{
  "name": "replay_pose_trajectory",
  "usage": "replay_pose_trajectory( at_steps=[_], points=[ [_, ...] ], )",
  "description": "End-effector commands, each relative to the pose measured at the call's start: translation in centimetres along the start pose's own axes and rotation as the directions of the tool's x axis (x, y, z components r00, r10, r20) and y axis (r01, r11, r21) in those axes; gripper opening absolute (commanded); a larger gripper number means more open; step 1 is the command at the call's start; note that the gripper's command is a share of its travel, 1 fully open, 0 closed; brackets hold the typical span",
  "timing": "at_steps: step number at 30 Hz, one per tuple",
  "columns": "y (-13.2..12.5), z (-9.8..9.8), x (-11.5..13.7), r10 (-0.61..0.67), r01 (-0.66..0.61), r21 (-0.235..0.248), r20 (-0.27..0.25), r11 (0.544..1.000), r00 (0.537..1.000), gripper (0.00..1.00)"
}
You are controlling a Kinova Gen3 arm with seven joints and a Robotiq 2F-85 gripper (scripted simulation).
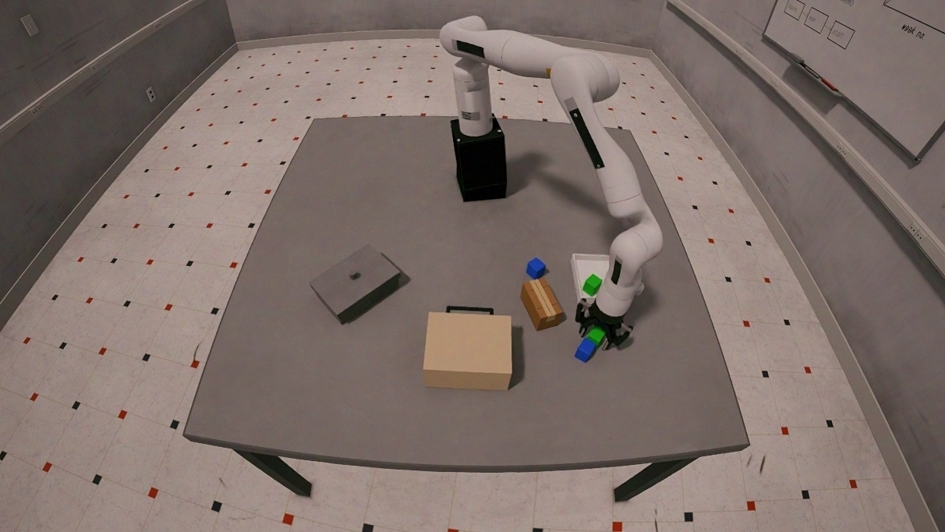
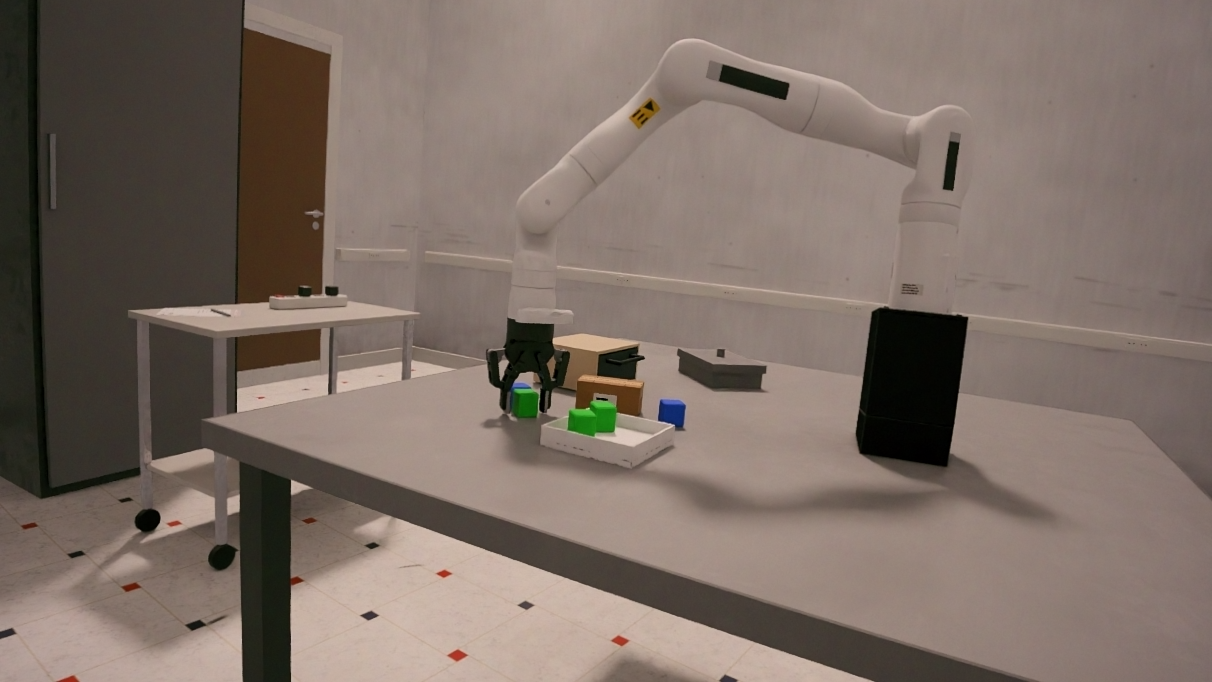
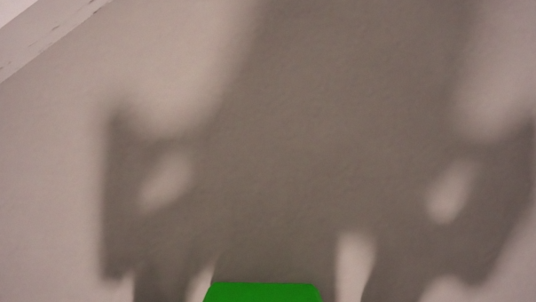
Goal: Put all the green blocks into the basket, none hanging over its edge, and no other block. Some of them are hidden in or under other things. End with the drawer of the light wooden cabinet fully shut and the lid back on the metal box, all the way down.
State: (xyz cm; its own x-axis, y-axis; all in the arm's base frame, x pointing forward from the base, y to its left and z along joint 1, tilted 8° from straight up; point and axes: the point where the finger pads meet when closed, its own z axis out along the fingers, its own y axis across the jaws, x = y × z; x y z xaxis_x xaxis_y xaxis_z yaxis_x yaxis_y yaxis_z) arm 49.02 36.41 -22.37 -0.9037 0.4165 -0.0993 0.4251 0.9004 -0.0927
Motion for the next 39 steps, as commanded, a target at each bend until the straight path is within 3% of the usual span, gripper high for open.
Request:
replay_pose_trajectory(
  at_steps=[1, 2, 3, 39],
  points=[
    [0.12, -0.14, -0.04, 0.0, 0.0, -0.002, 0.001, 1.0, 1.0, 0.67],
    [0.12, -0.14, -0.04, 0.0, 0.0, -0.002, 0.001, 1.0, 1.0, 0.67],
    [0.12, -0.14, -0.04, 0.0, 0.0, -0.002, 0.001, 1.0, 1.0, 0.1],
    [0.12, -0.16, -0.04, 0.0, 0.0, -0.002, 0.001, 1.0, 1.0, 0.1]
  ],
)
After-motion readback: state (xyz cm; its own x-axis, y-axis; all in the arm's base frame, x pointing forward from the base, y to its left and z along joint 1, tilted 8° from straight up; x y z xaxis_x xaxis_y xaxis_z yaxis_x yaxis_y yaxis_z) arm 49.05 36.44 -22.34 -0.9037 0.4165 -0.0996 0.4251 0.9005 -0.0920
